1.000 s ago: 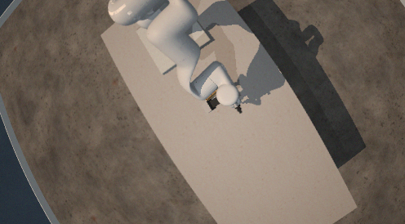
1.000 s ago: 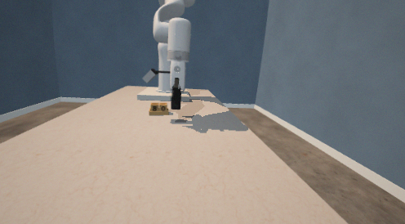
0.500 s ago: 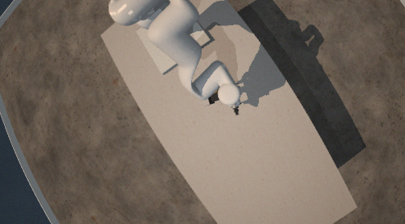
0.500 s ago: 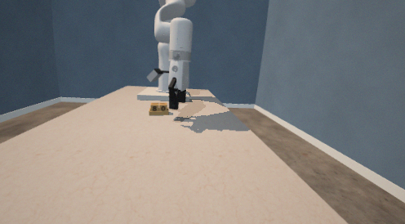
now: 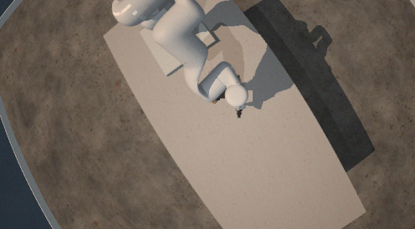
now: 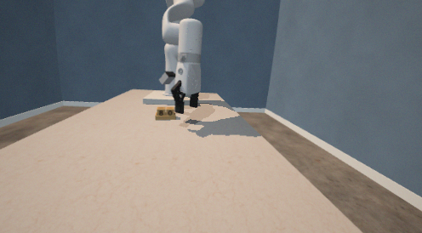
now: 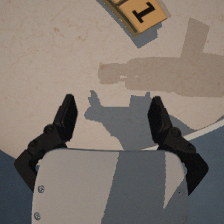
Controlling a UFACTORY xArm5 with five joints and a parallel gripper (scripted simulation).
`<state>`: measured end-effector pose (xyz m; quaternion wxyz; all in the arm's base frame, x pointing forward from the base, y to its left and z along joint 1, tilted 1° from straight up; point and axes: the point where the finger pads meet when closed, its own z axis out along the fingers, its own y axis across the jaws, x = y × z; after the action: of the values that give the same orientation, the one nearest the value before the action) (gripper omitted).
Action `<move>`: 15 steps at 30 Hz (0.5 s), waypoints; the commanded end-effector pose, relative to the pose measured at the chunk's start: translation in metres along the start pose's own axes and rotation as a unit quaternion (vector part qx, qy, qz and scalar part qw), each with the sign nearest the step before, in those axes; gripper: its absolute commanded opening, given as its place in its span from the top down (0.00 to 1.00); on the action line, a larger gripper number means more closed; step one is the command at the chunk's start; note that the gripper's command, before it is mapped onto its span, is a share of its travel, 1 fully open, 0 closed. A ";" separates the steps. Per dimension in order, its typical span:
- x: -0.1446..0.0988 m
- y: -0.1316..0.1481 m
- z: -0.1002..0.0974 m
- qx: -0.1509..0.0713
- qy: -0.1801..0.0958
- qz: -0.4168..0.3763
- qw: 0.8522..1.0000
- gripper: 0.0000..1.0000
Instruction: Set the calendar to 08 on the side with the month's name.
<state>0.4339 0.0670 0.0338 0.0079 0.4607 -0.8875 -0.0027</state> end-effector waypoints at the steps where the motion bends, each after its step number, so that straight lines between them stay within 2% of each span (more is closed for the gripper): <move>1: -0.003 0.000 -0.001 0.001 -0.001 0.055 0.998 0.00; 6: -0.005 0.001 -0.001 0.001 -0.001 0.107 0.994 0.00; 11: -0.006 0.001 -0.001 0.001 -0.001 0.122 0.993 0.00; 15: -0.009 0.002 -0.001 0.001 -0.001 0.185 0.983 0.00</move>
<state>0.4352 0.0726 0.0338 0.0083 0.3407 -0.9401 -0.0015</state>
